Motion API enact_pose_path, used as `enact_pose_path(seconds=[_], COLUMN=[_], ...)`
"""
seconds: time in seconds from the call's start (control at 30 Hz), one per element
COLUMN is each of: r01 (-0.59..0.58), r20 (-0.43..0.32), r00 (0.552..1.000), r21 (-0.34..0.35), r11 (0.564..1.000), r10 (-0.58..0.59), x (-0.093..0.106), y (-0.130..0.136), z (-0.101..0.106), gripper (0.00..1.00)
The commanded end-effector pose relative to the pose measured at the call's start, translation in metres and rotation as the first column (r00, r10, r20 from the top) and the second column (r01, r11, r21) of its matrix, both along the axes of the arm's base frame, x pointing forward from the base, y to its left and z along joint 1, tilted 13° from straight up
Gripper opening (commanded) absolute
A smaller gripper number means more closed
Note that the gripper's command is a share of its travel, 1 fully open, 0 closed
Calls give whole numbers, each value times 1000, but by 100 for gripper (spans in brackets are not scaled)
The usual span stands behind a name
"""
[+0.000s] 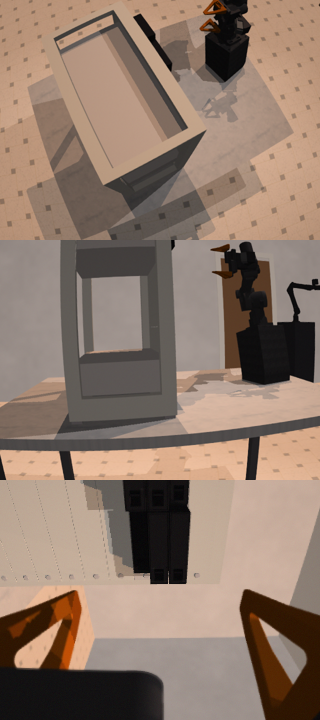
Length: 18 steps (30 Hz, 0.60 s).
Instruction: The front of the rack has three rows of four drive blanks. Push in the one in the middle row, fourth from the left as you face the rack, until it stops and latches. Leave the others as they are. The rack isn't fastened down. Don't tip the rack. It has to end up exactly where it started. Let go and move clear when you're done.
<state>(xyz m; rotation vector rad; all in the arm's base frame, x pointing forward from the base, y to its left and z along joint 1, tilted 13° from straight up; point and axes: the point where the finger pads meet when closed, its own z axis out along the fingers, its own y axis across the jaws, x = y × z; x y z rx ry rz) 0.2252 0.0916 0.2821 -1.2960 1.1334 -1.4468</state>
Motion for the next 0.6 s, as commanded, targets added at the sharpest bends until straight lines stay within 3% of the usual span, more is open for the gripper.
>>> enact_pose_path(seconds=[0.0,0.57], r01=[17,12], r20=[5,0], r00=[1000,1000], r21=[3,-2], r11=[1000,1000], r10=[-17,-12], x=[1,8], y=[-4,6], z=[-2,-6], gripper=[100,100])
